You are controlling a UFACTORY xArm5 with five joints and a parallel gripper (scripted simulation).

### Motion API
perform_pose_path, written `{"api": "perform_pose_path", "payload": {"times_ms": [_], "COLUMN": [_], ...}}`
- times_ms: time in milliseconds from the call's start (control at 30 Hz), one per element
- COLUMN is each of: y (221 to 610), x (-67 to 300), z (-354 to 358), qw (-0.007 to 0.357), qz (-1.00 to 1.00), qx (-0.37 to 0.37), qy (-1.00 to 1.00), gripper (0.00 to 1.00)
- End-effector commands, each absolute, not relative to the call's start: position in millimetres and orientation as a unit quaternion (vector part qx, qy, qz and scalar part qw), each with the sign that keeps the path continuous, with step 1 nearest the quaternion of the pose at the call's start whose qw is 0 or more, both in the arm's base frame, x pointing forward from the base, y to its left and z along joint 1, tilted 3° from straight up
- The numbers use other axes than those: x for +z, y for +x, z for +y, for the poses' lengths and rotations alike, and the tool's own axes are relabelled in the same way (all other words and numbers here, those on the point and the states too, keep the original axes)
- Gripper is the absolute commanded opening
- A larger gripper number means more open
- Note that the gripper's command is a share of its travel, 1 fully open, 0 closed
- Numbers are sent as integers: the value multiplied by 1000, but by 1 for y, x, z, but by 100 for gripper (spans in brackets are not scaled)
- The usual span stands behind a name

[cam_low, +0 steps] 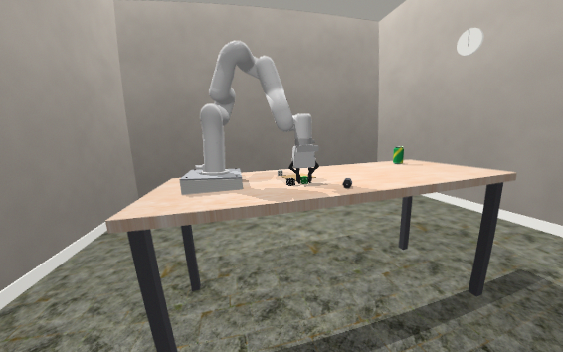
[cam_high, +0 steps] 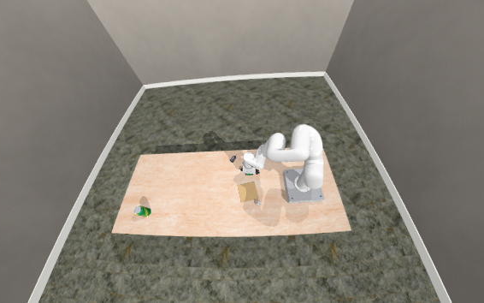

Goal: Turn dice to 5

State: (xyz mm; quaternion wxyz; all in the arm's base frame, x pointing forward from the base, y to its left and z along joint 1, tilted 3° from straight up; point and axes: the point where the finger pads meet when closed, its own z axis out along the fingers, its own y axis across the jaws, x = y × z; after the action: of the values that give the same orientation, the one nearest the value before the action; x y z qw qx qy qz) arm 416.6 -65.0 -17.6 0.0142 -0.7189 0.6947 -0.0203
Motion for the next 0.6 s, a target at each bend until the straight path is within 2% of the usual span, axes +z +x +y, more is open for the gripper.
{"api": "perform_pose_path", "payload": {"times_ms": [0,133,167,567], "y": [418,418,418,418], "x": [-17,-17,-17,-17], "z": [-65,-65,-65,-65], "qw": [15,15,15,15], "qz": [695,695,695,695], "qx": [-22,-22,-22,-22], "qy": [-719,-719,-719,-719], "gripper": [47,47,27,27]}}
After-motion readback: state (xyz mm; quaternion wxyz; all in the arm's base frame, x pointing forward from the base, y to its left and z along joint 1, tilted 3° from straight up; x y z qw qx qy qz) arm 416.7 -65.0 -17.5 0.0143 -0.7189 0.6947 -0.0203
